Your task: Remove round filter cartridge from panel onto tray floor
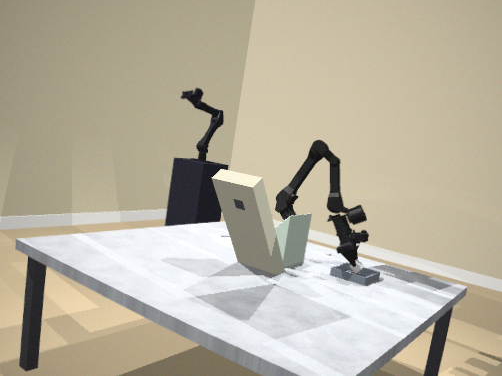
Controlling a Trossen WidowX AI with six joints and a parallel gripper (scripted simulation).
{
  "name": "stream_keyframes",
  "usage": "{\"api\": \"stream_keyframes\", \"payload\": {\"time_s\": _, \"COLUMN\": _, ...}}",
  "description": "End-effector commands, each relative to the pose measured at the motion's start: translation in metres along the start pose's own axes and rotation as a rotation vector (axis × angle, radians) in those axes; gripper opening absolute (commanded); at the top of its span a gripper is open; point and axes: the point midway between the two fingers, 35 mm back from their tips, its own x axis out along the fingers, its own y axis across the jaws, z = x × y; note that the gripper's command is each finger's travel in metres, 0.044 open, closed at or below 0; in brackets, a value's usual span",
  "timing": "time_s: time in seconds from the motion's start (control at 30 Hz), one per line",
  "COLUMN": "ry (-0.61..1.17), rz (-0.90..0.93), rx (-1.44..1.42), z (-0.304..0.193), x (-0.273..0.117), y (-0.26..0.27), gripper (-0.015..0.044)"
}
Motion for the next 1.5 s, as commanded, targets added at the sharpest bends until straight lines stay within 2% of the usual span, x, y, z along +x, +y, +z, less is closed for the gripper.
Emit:
{"api": "stream_keyframes", "payload": {"time_s": 0.0, "ry": 0.000, "rz": 0.000, "rx": 0.000, "z": 0.000, "x": 0.000, "y": 0.000, "gripper": 0.0026}}
{"api": "stream_keyframes", "payload": {"time_s": 0.53, "ry": 0.000, "rz": 0.000, "rx": 0.000, "z": 0.000, "x": 0.000, "y": 0.000, "gripper": 0.0440}}
{"api": "stream_keyframes", "payload": {"time_s": 0.67, "ry": 0.000, "rz": 0.000, "rx": 0.000, "z": 0.005, "x": -0.006, "y": 0.000, "gripper": 0.0440}}
{"api": "stream_keyframes", "payload": {"time_s": 0.83, "ry": -0.001, "rz": -0.001, "rx": 0.000, "z": 0.033, "x": -0.053, "y": 0.000, "gripper": 0.0440}}
{"api": "stream_keyframes", "payload": {"time_s": 0.9, "ry": -0.001, "rz": -0.001, "rx": 0.000, "z": 0.036, "x": -0.061, "y": 0.000, "gripper": 0.0440}}
{"api": "stream_keyframes", "payload": {"time_s": 0.97, "ry": -0.008, "rz": 0.003, "rx": 0.004, "z": 0.031, "x": -0.048, "y": 0.001, "gripper": 0.0440}}
{"api": "stream_keyframes", "payload": {"time_s": 1.47, "ry": -0.008, "rz": 0.003, "rx": 0.004, "z": 0.031, "x": -0.048, "y": 0.001, "gripper": 0.0440}}
